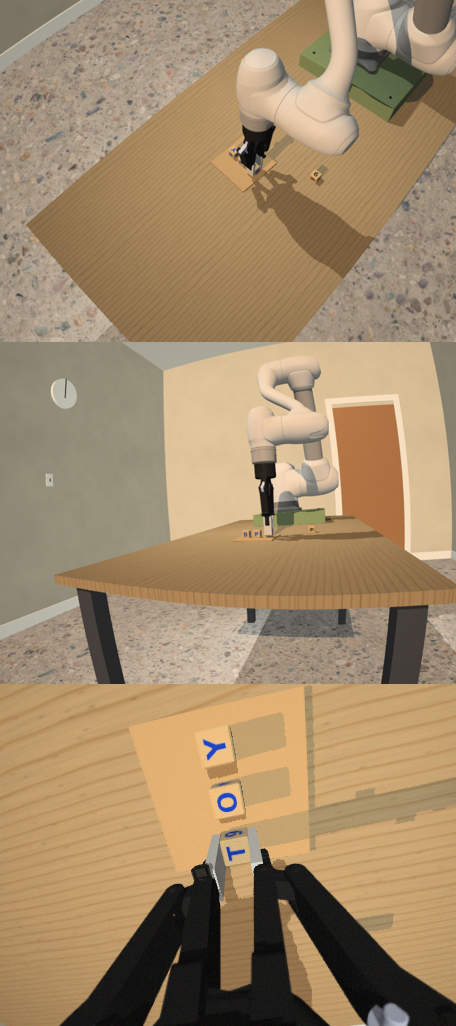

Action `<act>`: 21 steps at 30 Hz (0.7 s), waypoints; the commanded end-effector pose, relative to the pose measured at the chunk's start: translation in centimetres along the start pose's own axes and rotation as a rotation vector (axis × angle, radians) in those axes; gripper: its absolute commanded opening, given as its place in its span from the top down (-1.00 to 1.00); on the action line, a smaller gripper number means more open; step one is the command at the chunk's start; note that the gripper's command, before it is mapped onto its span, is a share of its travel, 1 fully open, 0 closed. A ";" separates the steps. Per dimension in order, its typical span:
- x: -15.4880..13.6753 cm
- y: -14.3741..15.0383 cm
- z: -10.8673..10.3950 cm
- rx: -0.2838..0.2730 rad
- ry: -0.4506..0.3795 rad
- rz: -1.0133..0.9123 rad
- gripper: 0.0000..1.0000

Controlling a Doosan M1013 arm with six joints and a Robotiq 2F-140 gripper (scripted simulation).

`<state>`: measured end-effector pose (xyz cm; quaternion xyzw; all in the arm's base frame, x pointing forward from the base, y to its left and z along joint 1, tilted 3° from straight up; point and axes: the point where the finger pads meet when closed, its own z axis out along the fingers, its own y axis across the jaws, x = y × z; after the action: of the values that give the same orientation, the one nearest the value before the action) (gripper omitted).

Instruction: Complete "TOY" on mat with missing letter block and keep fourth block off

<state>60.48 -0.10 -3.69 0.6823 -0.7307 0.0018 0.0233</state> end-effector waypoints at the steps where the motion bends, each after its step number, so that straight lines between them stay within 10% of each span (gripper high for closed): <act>1: 0.3 0.5 0.4 -0.007 0.001 0.005 0.74; 21: 0.5 0.6 0.4 -0.007 0.001 0.008 0.74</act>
<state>60.35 -0.32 -3.77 0.6808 -0.7321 0.0013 0.0238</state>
